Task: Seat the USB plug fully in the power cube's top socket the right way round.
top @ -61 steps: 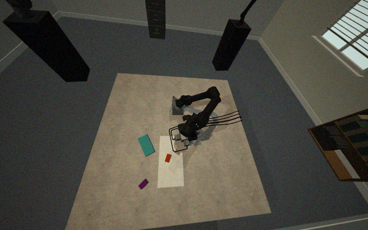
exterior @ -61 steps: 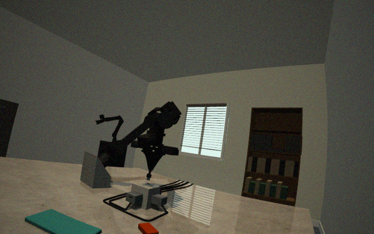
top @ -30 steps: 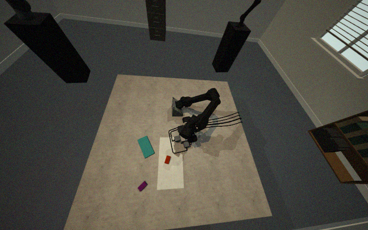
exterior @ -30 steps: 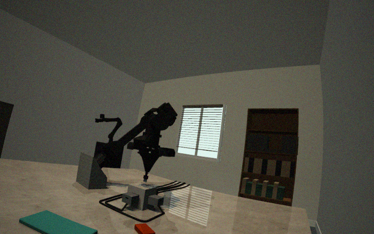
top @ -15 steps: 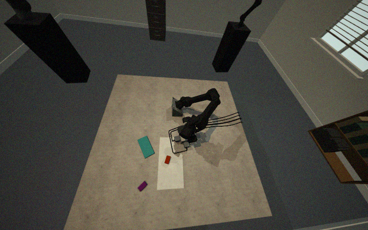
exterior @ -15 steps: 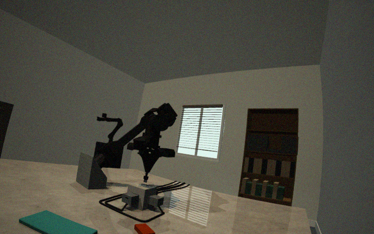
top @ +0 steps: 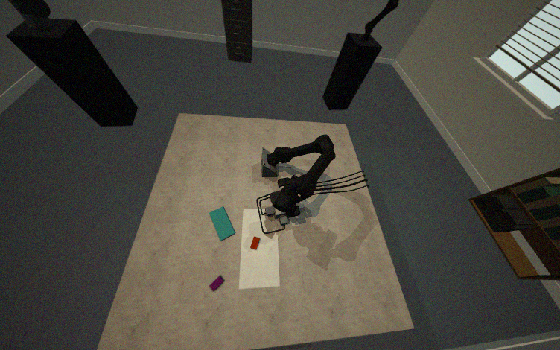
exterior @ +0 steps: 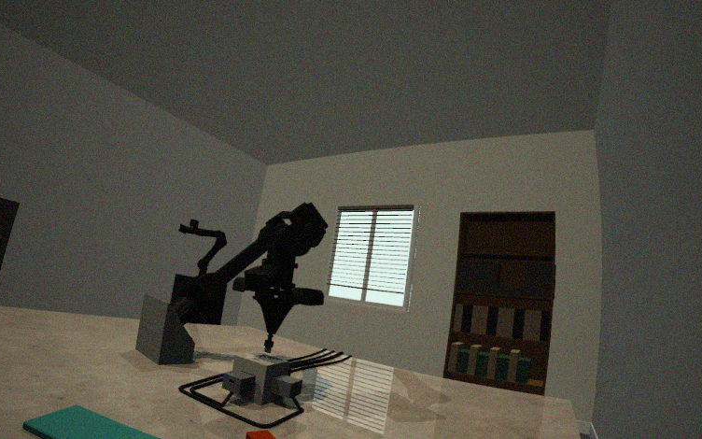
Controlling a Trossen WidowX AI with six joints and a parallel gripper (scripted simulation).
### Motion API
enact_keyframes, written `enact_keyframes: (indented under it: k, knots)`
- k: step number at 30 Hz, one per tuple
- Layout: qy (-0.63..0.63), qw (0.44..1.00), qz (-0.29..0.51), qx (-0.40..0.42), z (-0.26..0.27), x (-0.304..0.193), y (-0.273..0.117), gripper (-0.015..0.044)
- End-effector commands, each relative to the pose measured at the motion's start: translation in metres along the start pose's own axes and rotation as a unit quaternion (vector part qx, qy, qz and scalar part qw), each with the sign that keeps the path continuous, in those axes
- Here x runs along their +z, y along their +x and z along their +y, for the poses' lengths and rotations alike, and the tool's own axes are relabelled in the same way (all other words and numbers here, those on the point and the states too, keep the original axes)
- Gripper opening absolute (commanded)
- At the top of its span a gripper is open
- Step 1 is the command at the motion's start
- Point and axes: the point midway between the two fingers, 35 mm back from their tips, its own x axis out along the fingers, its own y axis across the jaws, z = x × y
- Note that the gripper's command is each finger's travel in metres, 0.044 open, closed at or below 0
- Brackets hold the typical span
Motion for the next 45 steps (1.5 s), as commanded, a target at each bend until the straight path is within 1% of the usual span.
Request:
enact_keyframes:
  k: [1, 45]
  knots:
    - [-0.002, 1.000, 0.004, 0.000, -0.0001, -0.0009, 0.0008, 0.0000]
    - [-0.003, 1.000, 0.013, 0.000, 0.0005, -0.0020, 0.0061, 0.0000]
